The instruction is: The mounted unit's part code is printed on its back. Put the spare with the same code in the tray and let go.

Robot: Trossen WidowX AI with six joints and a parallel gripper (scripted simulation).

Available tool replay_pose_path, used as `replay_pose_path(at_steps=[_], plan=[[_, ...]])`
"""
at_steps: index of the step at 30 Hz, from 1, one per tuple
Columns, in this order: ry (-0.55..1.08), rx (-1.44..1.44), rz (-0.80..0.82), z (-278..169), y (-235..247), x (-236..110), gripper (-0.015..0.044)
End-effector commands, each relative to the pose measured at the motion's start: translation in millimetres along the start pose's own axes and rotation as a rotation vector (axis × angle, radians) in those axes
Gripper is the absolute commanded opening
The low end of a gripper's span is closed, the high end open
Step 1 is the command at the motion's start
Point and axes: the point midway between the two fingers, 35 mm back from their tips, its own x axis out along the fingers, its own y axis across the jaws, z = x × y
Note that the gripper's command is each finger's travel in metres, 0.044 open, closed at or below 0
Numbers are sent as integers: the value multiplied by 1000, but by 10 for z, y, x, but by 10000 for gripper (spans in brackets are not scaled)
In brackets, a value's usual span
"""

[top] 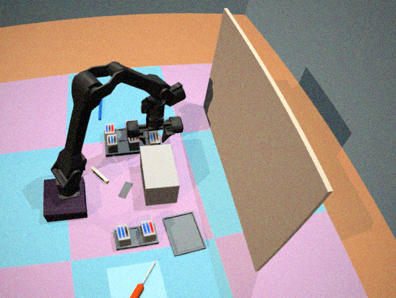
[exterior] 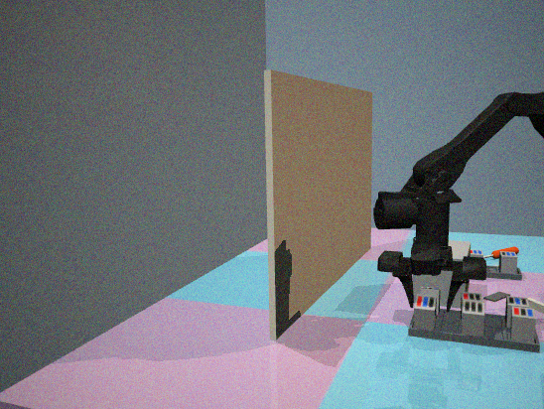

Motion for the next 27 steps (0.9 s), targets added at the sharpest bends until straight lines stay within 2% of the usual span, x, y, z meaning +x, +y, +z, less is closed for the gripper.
replay_pose_path(at_steps=[1,19,25,27], plan=[[3,-4,2,-4,1,15,300],[3,-4,2,-4,1,15,300],[0,0,0,0,0,0,143],[0,0,0,0,0,0,129]])
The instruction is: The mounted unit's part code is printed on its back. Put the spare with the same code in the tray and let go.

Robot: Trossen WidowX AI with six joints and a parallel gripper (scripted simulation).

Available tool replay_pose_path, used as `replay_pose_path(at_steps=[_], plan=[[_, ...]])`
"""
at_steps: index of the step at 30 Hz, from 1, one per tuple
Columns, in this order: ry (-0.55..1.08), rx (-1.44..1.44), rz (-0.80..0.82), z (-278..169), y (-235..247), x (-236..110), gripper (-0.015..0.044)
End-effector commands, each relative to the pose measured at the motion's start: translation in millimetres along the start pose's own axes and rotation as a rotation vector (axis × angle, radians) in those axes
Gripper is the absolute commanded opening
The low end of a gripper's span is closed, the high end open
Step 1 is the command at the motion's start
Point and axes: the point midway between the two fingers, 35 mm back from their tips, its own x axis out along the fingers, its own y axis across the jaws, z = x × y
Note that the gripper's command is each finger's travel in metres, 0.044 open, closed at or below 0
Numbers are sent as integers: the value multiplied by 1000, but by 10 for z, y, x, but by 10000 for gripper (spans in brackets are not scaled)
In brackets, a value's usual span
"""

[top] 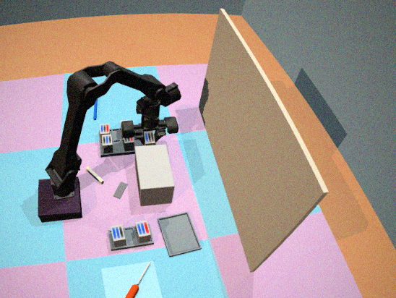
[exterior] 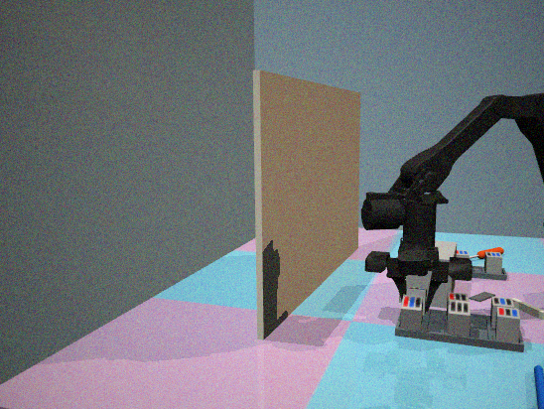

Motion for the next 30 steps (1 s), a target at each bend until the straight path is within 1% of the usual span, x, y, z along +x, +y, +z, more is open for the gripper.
replay_pose_path(at_steps=[1,5,8,9,18,28,30], plan=[[0,0,0,0,0,0,123],[0,0,0,0,0,0,96],[0,0,0,0,0,0,17],[0,0,0,0,0,0,0],[0,0,0,3,-5,-42,0],[2,-3,2,6,-13,-689,0],[3,-4,2,1,-4,-777,0]])
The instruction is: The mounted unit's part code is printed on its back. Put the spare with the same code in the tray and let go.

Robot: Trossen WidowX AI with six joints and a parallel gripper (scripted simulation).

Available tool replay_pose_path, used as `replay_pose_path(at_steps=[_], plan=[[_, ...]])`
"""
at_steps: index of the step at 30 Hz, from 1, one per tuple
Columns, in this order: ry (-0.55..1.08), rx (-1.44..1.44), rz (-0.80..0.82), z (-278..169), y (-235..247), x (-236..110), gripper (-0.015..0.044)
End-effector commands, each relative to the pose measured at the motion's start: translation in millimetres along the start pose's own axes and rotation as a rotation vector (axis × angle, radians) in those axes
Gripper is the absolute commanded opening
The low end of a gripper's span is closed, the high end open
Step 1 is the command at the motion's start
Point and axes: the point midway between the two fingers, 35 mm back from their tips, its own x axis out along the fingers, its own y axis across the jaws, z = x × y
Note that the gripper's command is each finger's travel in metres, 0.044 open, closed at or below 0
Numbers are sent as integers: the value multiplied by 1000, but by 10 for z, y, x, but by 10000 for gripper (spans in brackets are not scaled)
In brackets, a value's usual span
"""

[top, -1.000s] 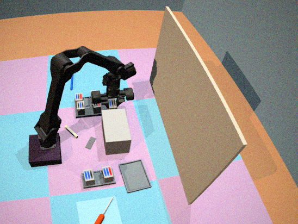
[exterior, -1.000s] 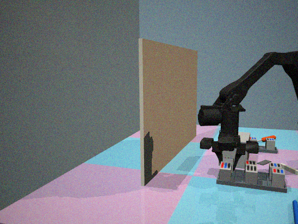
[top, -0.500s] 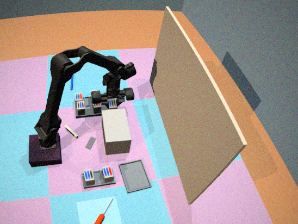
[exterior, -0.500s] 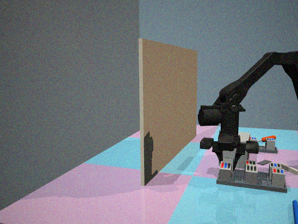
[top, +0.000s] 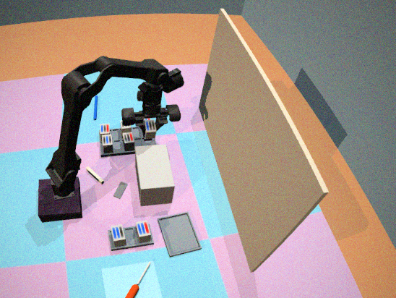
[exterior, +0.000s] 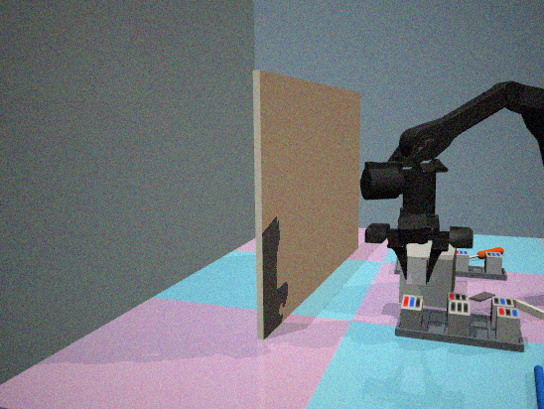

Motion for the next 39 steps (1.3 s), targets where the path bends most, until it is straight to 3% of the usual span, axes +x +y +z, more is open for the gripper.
replay_pose_path(at_steps=[1,10,27,39], plan=[[-5,0,-11,-6,8,-219,0],[-3,0,-6,-2,8,-212,0],[-6,0,-11,44,39,-942,0],[5,33,-14,-258,-142,-948,0]])
